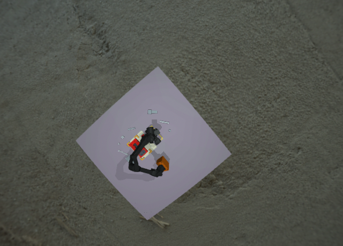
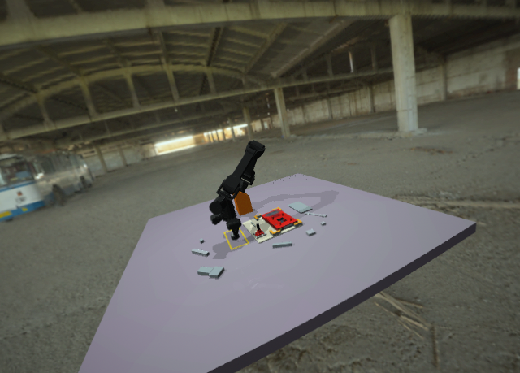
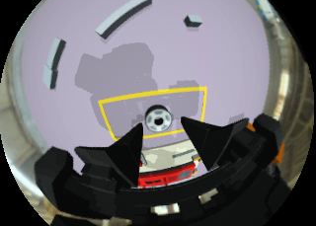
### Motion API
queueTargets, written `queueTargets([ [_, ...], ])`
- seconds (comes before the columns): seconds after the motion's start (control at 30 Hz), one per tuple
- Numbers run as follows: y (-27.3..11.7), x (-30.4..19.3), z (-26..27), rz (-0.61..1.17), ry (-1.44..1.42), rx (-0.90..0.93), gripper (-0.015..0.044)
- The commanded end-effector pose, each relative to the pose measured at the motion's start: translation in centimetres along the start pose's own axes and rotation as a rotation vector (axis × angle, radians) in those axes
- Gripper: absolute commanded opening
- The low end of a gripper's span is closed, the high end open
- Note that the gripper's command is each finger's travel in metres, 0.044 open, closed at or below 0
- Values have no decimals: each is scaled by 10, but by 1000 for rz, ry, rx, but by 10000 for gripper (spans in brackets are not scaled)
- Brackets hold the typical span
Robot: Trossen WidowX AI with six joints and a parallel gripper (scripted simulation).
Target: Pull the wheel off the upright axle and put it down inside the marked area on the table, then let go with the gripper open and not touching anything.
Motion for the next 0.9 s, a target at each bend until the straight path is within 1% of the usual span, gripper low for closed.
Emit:
queueTargets([
  [0.0,-30,3,3,-11,-6,16,300],
  [0.1,-49,2,2,-10,-4,18,300],
  [0.17,-51,2,2,-10,-4,18,300],
  [0.2,-43,2,0,-6,4,21,326],
  [0.33,-63,-7,-25,-11,3,20,431],
  [0.37,-68,-10,-32,-11,3,19,440],
  [0.6,-95,-32,-82,-10,0,14,440],
  [0.87,-95,-32,-83,-10,0,14,440],
])
Point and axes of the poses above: the point midway between the two fingers, 35 mm back from their tips, its own y axis out along the fingers, its own z axis across the jaws, x = y × z, the point moved 7 cm from there along -y, back along the fingers, and after that the axes turned 1 degree about y, right-handed, at the moved point
